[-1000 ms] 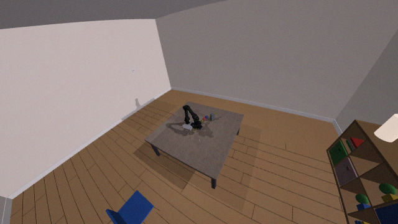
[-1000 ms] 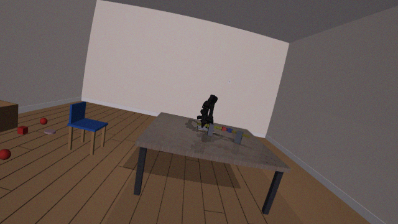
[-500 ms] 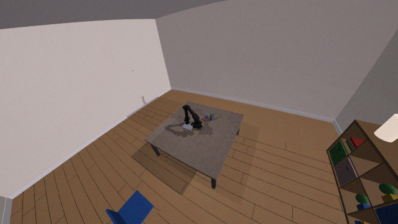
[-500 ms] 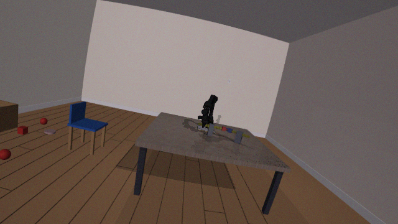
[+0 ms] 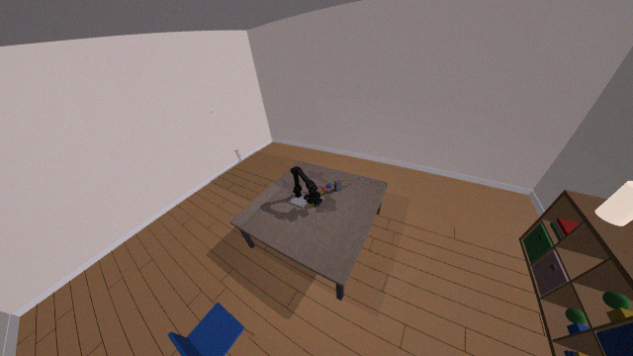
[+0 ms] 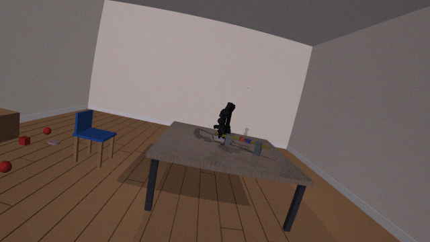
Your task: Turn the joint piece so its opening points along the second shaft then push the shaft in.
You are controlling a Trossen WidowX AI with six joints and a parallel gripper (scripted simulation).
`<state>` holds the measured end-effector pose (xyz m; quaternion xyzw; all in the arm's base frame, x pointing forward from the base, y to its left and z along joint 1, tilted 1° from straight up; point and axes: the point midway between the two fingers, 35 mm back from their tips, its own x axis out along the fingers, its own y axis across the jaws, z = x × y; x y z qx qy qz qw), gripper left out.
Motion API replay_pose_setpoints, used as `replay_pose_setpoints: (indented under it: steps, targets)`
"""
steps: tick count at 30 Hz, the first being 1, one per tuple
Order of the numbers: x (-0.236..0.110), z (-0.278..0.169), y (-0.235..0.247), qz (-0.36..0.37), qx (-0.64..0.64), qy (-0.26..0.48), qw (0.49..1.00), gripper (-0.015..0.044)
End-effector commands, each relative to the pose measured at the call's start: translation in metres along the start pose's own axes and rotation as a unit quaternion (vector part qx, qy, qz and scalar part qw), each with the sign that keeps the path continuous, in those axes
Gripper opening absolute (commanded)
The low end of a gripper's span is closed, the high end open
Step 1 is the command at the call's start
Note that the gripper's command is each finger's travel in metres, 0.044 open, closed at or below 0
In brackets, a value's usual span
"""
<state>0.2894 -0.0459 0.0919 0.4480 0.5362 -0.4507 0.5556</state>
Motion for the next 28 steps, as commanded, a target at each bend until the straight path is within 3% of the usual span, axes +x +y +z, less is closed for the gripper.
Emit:
replay_pose_setpoints:
  steps: [1,9,21,28]
  targets:
    - [0.000,0.000,0.000,0.000,0.000,0.000,1.000,0.0224]
    - [0.000,0.000,0.000,0.000,0.000,0.000,1.000,0.0434]
    - [0.000,0.000,0.000,0.000,0.000,0.000,1.000,0.0440]
    - [-0.029,0.001,0.000,0.000,-0.001,0.006,1.000,0.0440]
